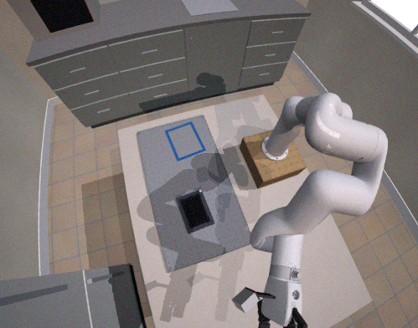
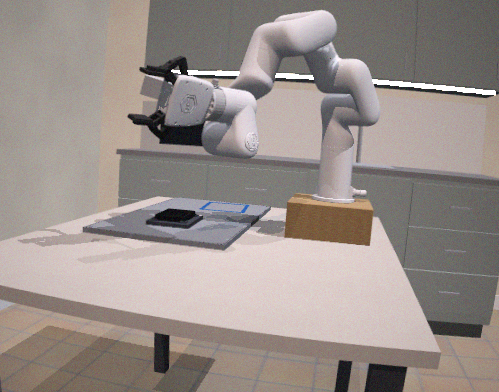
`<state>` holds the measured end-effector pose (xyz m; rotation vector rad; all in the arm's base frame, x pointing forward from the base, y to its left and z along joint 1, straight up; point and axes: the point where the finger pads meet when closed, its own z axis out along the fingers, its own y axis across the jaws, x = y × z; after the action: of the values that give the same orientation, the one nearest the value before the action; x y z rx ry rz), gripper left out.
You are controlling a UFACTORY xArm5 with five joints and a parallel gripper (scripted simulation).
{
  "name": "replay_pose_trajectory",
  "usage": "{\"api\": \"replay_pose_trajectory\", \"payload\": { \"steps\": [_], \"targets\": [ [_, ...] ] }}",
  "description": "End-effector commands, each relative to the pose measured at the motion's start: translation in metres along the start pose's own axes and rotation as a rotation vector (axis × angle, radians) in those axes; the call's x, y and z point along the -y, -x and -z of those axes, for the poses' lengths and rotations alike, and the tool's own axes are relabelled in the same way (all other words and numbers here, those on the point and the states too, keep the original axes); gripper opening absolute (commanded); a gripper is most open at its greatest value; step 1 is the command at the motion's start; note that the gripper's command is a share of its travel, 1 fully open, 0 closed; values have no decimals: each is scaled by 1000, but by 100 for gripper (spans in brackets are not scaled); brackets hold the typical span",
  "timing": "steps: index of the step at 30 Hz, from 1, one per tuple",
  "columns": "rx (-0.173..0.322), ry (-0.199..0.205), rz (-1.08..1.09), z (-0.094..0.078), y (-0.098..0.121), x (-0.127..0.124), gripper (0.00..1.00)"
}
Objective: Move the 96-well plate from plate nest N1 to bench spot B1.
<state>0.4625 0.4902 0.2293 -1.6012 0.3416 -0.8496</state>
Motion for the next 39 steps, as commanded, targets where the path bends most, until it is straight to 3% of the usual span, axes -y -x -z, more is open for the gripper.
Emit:
{"api": "replay_pose_trajectory", "payload": {
  "steps": [1, 17, 32, 34, 37, 39],
  "targets": [
    [-1, -4, 0, 0, -1, 2, 100],
    [-1, -4, 0, 0, -1, 2, 100],
    [18, 222, 328, -5, -49, -49, 100],
    [18, 222, 328, -5, -49, -49, 100],
    [36, 278, 406, -3, -60, -61, 100],
    [34, 279, 407, -3, -61, -65, 100]
  ]
}}
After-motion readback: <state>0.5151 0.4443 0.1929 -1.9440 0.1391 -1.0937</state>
